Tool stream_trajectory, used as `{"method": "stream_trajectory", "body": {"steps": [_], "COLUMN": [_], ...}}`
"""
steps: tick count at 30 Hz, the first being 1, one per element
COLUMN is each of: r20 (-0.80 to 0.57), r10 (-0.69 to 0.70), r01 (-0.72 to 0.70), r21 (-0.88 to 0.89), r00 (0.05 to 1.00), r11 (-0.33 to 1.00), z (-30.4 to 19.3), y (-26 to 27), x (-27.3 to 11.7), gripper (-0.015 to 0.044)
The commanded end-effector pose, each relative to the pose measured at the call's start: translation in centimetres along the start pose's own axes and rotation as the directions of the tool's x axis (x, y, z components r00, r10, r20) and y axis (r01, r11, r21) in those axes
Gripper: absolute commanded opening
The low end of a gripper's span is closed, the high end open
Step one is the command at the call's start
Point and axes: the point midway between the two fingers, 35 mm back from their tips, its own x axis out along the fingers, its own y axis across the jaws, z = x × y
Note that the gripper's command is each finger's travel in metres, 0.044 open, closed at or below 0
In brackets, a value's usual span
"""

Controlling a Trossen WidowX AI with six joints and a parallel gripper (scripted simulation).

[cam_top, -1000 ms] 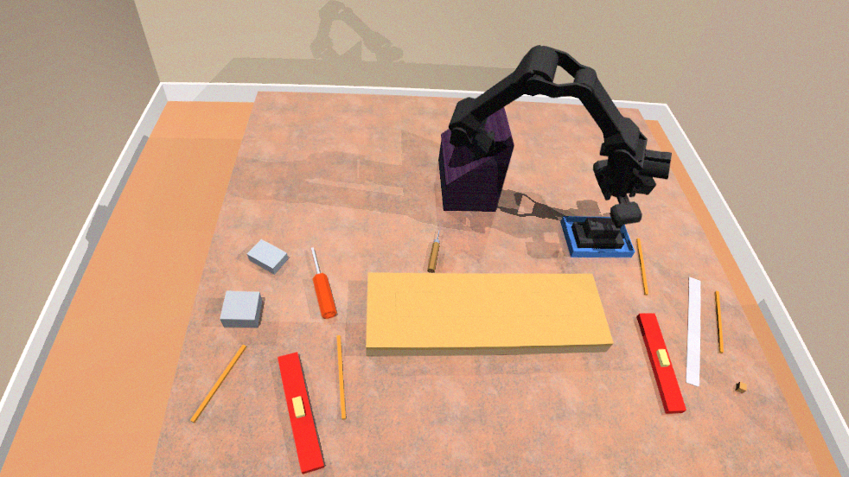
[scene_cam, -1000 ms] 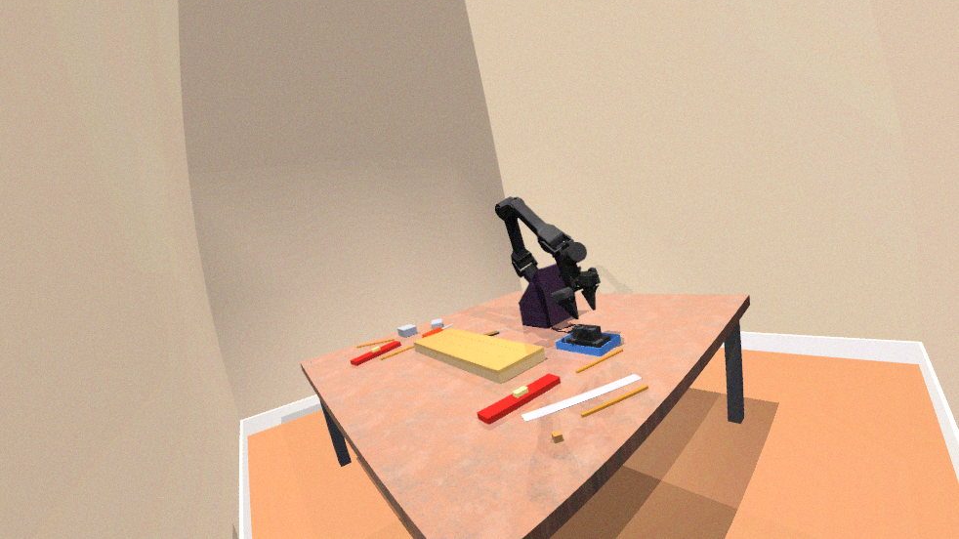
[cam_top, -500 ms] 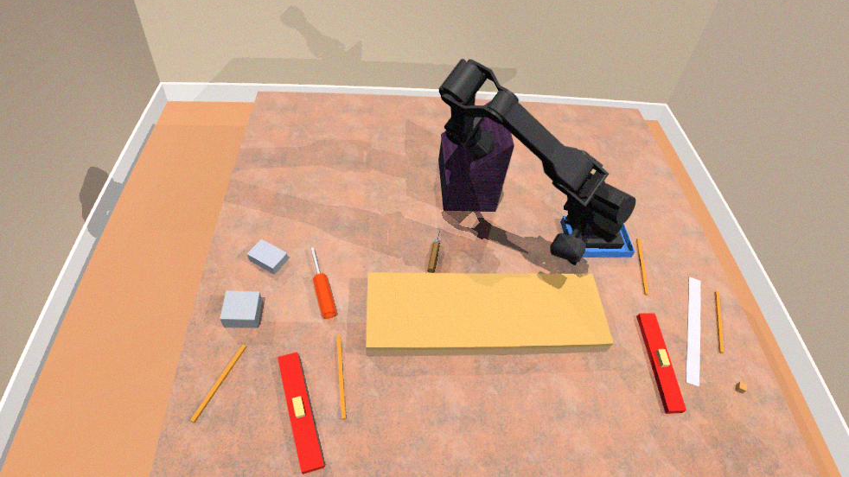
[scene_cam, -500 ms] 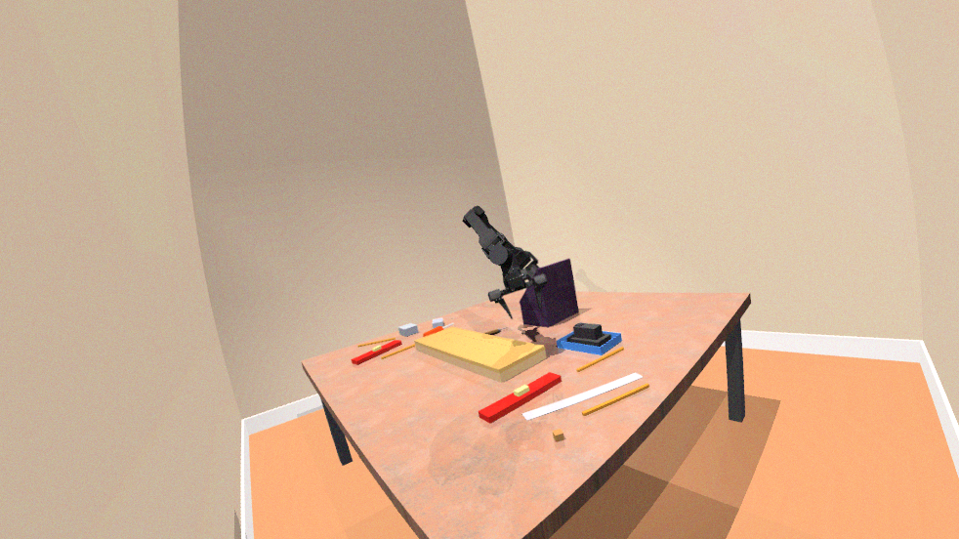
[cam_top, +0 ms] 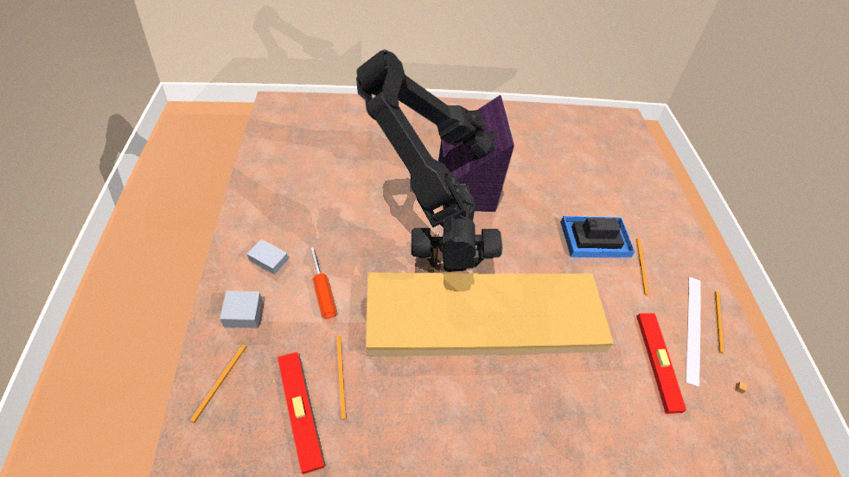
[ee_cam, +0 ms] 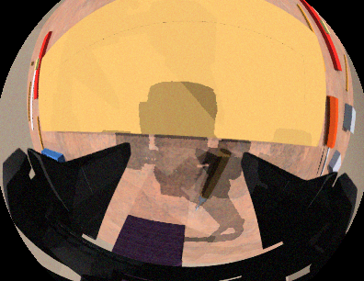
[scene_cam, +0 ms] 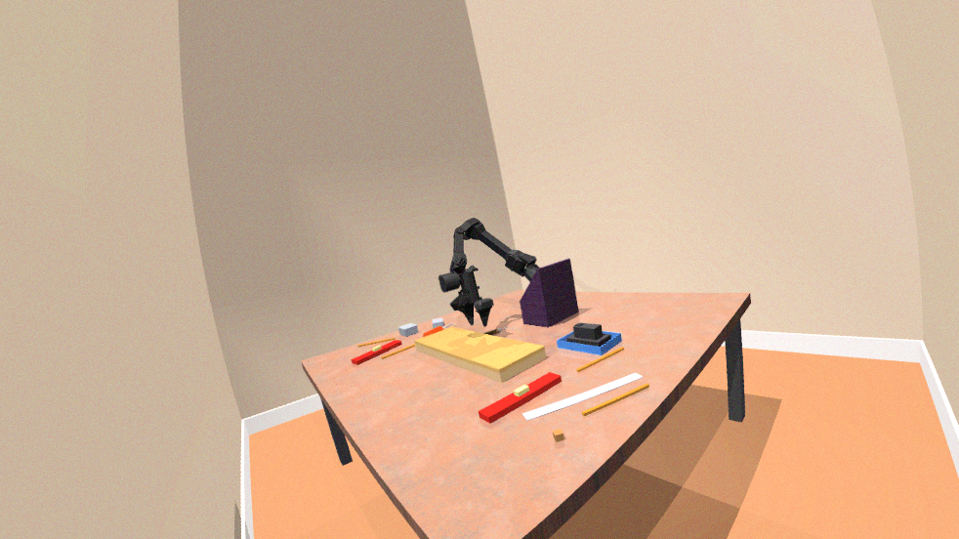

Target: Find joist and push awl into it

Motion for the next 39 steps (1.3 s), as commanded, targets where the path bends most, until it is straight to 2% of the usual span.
{"method": "stream_trajectory", "body": {"steps": [1, 19, 39], "r20": [-0.06, -0.064, -0.065], "r10": [-0.059, -0.062, -0.061], "r01": [0.067, 0.072, 0.071], "r21": [0.158, 0.167, 0.165], "r00": [0.996, 0.996, 0.996], "r11": [0.985, 0.983, 0.984], "z": [-2.7, -3.8, -3.7], "y": [-4.2, -4.1, -4.3], "x": [0.8, 1.0, 4.1], "gripper": [0.044, 0.044, 0.044]}}
